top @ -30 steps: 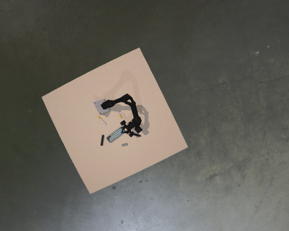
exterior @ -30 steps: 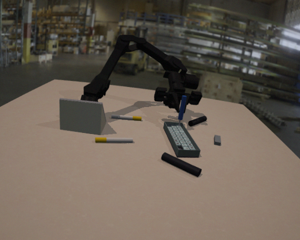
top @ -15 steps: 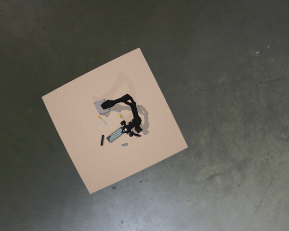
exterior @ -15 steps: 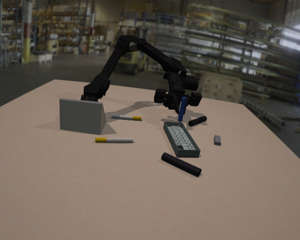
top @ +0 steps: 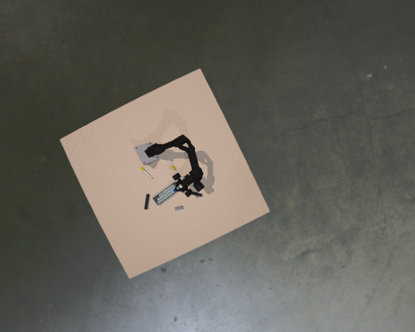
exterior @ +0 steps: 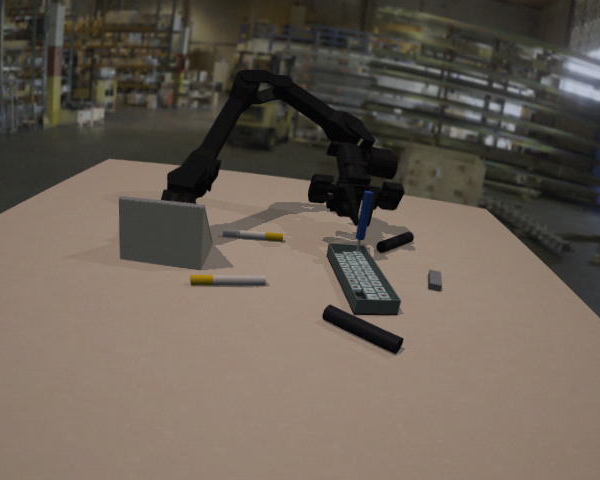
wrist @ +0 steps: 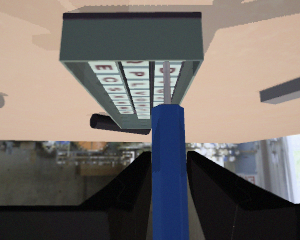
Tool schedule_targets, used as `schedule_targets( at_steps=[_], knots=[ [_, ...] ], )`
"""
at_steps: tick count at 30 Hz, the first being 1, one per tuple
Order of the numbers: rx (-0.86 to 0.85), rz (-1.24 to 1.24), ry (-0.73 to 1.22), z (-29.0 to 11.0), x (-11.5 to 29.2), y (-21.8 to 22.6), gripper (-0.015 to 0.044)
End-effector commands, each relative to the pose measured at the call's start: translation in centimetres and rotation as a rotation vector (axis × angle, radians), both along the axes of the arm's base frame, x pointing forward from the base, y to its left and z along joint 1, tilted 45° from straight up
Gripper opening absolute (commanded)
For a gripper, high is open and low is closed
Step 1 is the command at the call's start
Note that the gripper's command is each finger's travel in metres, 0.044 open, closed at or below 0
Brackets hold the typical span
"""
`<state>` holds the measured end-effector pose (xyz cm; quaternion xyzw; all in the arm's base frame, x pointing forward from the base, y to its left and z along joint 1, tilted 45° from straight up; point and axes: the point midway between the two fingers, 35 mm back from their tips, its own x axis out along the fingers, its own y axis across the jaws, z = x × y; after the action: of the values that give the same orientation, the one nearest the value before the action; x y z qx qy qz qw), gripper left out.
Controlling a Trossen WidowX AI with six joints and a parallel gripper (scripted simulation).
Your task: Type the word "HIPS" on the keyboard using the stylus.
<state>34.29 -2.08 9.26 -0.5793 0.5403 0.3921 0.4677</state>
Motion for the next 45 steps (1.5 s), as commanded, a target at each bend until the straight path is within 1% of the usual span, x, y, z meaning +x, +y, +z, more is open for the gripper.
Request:
schedule_targets(
  at_steps=[1,4,10,13,15,16,24,28,34,41,44,45],
  knots=[
    [-0.003,-0.002,-0.004,1.5,-0.1,-1.5,0.0081],
    [-0.004,-0.002,-0.003,2.1,-0.3,-2.1,0.0081],
    [-0.002,-0.007,-0.005,1.8,-0.2,-1.9,0.0084],
    [-0.002,-0.007,-0.005,1.8,-0.2,-1.9,0.0064],
    [-0.002,-0.007,-0.004,1.7,-0.2,-2.2,0.0012],
    [-0.003,-0.007,-0.004,1.5,-0.2,-2.4,0.0000],
    [-0.007,-0.002,-0.003,-0.6,0.0,-5.2,0.0000],
    [-0.007,-0.002,-0.003,-0.6,0.0,-5.2,0.0000],
    [-0.006,-0.002,-0.003,-1.9,0.2,-3.8,0.0000],
    [-0.006,-0.002,-0.003,-1.9,0.2,-3.8,0.0000],
    [-0.006,-0.002,-0.003,-2.0,0.3,-3.7,0.0079],
    [-0.006,-0.002,-0.003,-2.1,0.3,-3.6,0.0081]
  ],
)
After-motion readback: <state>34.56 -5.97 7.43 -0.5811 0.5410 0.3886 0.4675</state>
